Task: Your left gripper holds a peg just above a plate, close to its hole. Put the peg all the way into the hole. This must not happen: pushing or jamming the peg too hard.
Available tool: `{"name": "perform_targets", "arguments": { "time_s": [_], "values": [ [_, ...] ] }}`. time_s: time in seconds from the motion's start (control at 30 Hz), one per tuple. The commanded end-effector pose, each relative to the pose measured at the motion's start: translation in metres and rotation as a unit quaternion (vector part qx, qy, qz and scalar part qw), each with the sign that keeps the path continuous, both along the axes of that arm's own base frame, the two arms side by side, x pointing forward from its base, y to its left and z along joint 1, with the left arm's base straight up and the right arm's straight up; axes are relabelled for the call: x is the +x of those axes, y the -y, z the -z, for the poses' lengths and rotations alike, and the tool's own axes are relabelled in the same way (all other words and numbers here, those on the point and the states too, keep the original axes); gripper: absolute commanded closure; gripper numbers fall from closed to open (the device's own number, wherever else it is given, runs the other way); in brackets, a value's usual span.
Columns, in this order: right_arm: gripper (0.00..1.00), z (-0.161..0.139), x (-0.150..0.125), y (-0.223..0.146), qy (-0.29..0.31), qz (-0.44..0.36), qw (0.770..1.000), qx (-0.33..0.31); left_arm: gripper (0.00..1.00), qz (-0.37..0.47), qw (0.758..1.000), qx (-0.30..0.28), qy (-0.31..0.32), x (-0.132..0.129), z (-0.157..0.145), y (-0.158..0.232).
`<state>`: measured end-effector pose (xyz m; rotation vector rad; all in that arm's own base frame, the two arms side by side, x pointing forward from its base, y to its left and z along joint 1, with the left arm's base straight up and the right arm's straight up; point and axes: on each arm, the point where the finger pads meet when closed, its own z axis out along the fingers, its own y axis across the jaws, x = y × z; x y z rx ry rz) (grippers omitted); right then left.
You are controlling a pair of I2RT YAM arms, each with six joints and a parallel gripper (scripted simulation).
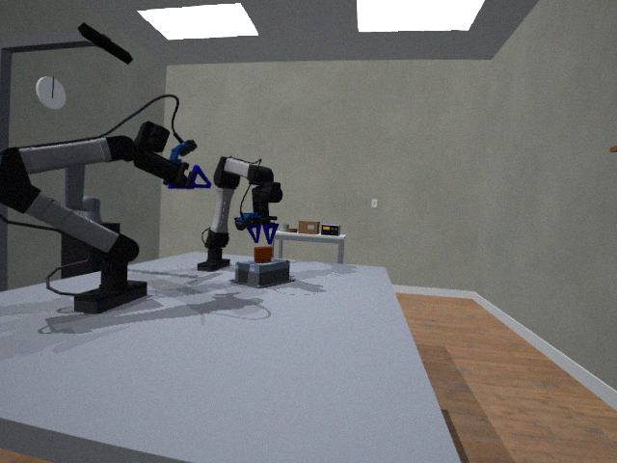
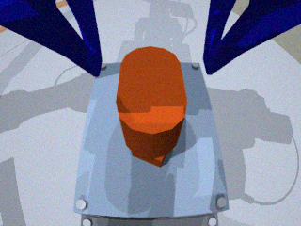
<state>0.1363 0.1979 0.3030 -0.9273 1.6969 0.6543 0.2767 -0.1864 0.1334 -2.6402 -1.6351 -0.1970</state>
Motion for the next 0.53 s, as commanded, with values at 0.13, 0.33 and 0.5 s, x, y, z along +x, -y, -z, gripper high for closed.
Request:
{"name": "perform_targets", "arguments": {
  "time_s": [0.13, 0.33, 0.5],
  "values": [
    [0.00, -0.0070, -0.0001, -0.0006, 0.004, 0.000, 1.000, 0.008, 0.30, -0.004, 1.000, -0.007, 0.003, 0.0027, -0.0073, 0.0003],
    [0.00, -0.0070, -0.0001, -0.0006, 0.004, 0.000, 1.000, 0.008, 0.30, -0.002, 1.000, -0.006, 0.004, 0.0023, -0.0074, 0.0009],
    [0.00, -0.0070, -0.0001, -0.0006, 0.004, 0.000, 1.000, 0.008, 0.30, -0.002, 1.000, -0.006, 0.004, 0.0023, -0.0074, 0.0009]
  ]
}}
